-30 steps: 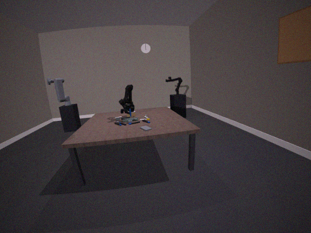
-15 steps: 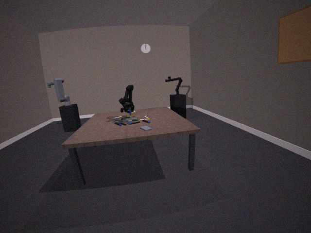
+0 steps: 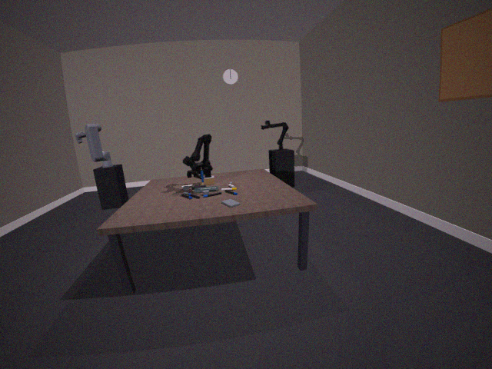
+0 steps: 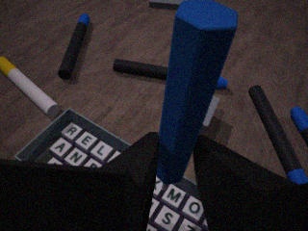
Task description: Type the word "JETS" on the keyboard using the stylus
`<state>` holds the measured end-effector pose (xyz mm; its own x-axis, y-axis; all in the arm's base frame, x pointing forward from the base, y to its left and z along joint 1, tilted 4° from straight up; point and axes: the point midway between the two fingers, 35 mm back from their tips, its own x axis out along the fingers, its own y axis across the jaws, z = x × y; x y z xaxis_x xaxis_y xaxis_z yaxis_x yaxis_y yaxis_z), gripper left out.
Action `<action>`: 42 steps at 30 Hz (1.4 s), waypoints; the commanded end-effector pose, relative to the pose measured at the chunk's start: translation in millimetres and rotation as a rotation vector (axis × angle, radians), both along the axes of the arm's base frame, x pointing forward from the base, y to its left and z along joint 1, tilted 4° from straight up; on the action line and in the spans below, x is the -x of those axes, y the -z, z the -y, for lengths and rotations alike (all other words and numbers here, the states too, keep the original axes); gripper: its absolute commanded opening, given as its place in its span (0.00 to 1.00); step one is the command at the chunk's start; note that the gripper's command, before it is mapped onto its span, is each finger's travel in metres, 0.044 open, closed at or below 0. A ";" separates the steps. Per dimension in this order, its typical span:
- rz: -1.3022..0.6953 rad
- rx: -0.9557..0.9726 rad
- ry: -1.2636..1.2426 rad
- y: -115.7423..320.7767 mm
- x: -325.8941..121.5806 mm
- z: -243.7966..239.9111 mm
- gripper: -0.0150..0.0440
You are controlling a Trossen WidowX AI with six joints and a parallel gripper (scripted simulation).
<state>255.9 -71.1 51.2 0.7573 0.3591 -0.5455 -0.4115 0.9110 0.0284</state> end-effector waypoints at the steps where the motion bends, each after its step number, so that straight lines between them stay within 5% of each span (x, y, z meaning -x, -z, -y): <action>1: 0.009 -0.003 0.001 -3.4 5.5 9.5 0.25; 16: 0.006 -0.001 0.001 16.6 7.8 9.1 0.25; 20: 0.006 -0.001 0.001 18.2 7.6 9.5 0.39; 42: 0.006 -0.001 0.001 23.0 8.1 9.1 0.39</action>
<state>248.2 -81.2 27.7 0.7597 0.3569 -0.5436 -0.4074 0.9128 0.0299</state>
